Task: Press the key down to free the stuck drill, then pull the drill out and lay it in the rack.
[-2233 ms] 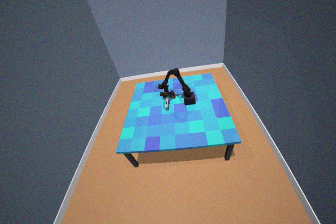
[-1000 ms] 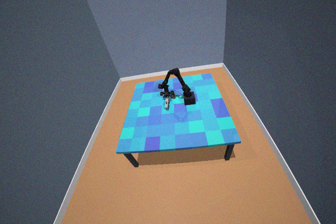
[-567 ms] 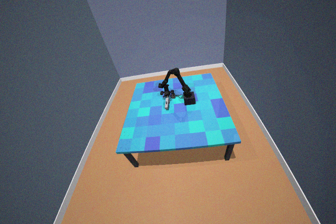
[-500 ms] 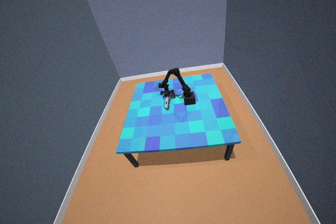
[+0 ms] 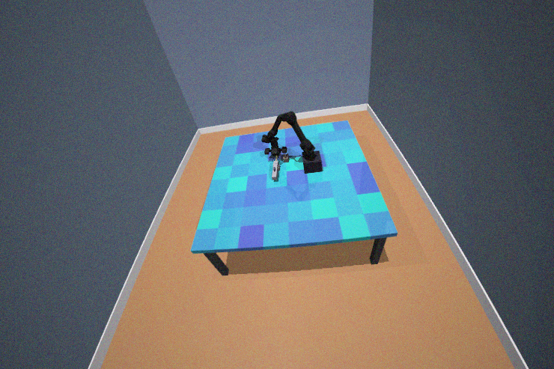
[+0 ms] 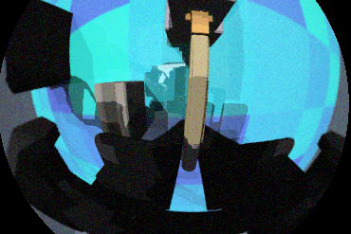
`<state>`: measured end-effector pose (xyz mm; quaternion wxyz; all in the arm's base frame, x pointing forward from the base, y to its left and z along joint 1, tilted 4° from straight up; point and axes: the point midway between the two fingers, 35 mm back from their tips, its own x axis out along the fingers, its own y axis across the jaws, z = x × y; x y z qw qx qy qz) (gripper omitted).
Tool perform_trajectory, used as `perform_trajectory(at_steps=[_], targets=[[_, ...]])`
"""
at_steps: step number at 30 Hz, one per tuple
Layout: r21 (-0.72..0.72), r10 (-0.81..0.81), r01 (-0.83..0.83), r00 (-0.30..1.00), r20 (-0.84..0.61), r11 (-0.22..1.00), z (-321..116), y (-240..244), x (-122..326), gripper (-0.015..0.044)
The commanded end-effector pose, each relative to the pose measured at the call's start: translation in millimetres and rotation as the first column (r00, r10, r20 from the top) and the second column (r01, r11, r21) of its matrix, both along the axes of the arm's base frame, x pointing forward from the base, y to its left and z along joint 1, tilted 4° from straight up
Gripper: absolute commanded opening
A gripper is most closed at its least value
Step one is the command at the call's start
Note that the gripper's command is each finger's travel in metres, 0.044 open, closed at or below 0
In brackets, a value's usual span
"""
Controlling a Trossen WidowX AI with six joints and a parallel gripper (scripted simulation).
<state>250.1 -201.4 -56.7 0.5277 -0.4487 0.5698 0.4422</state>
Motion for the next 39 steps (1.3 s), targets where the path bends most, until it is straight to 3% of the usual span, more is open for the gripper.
perform_trajectory(at_steps=[1, 19, 39], targets=[[-0.004, 0.003, -0.003, 1.000, -0.002, 1.000, 1.2, -6.9, -0.7, 0.0000], [-0.006, 0.003, -0.003, 1.000, -0.002, 1.000, 3.7, -31.5, -6.4, 0.0000], [-0.006, 0.003, -0.003, 1.000, -0.002, 1.000, 14.0, -25.7, -5.5, 0.0000]])
